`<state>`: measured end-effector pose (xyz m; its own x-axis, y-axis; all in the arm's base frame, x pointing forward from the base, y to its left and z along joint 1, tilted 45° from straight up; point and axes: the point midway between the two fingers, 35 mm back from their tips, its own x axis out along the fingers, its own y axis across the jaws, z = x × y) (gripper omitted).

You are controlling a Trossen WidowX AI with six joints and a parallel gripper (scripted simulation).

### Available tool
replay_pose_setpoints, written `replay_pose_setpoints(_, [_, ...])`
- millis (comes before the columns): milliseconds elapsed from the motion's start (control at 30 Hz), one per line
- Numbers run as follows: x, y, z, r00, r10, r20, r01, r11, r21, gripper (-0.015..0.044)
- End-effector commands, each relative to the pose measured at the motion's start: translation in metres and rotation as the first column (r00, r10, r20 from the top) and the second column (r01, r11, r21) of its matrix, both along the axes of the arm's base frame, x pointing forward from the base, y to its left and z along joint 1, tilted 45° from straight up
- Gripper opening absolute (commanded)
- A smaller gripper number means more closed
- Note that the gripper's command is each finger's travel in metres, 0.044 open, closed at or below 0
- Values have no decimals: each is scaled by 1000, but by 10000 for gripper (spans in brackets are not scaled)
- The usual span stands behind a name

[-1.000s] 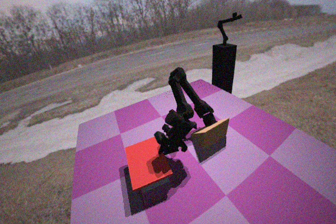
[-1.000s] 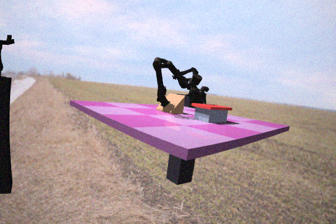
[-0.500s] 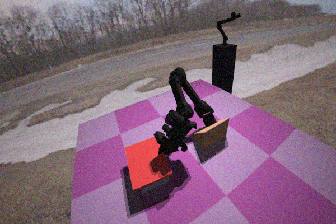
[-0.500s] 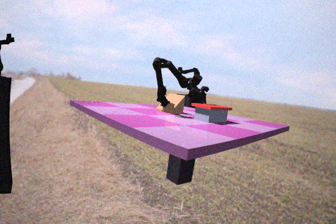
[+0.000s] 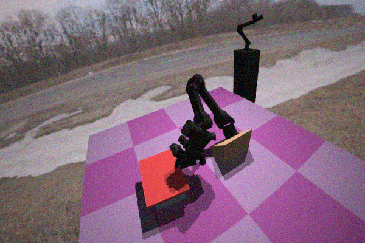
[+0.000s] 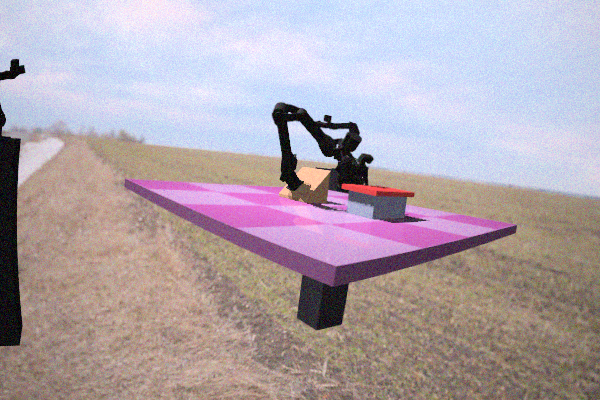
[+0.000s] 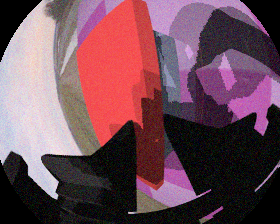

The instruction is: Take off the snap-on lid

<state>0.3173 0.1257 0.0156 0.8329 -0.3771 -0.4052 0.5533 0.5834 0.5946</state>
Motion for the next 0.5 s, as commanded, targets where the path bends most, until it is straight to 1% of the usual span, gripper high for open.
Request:
replay_pose_setpoints(0, [-1, 4, 4, 1000, 7, 10, -7, 1000, 4, 0])
replay_pose_setpoints(467, [-1, 6, 6, 1000, 7, 10, -7, 1000, 4, 0])
